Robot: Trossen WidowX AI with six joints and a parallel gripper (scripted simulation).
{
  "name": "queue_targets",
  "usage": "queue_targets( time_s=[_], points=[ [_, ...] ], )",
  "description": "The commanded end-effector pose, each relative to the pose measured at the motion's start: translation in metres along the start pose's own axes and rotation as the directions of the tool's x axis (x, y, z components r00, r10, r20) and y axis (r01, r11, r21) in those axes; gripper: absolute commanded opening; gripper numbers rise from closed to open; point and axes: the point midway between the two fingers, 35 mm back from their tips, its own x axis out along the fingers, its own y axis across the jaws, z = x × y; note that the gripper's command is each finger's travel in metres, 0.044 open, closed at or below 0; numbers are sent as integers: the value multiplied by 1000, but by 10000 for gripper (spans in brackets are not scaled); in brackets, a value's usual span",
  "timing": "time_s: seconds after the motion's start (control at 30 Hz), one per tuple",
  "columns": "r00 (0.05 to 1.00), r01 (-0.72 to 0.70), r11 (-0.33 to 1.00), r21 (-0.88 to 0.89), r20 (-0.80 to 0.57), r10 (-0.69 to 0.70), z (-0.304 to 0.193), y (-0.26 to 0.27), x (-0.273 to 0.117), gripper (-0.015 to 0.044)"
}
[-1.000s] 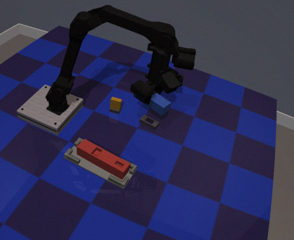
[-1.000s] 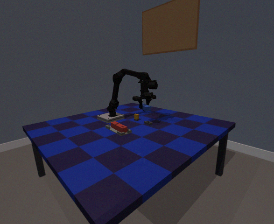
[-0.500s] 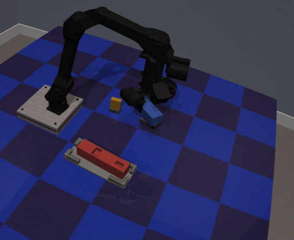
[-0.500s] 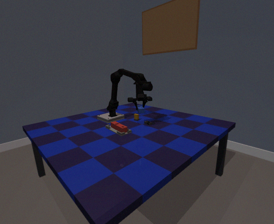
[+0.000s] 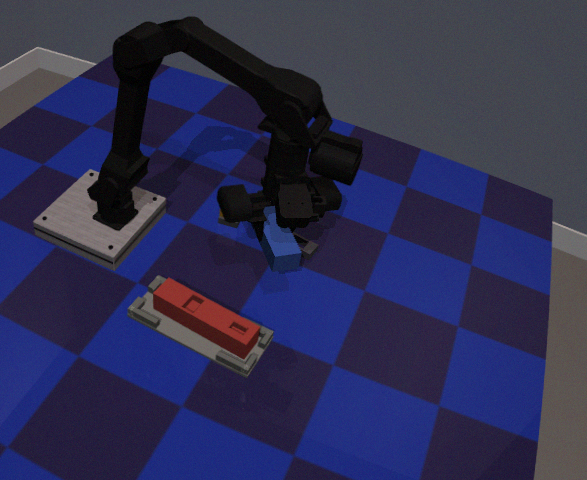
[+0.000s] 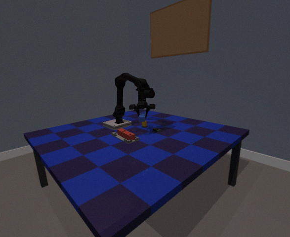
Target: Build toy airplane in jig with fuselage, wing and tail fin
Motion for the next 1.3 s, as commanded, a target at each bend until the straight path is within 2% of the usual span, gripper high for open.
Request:
queue_targets(
  time_s=[0.0, 0.63, 1.27],
  points=[
    [1000, 3, 997, 82, 0, -3, 7, -14, 3, 0],
    [1000, 7, 912, 410, 2, -8, 29, -71, 14, 0],
    [1000, 8, 717, 697, 3, -14, 38, -129, 26, 0]
  ],
)
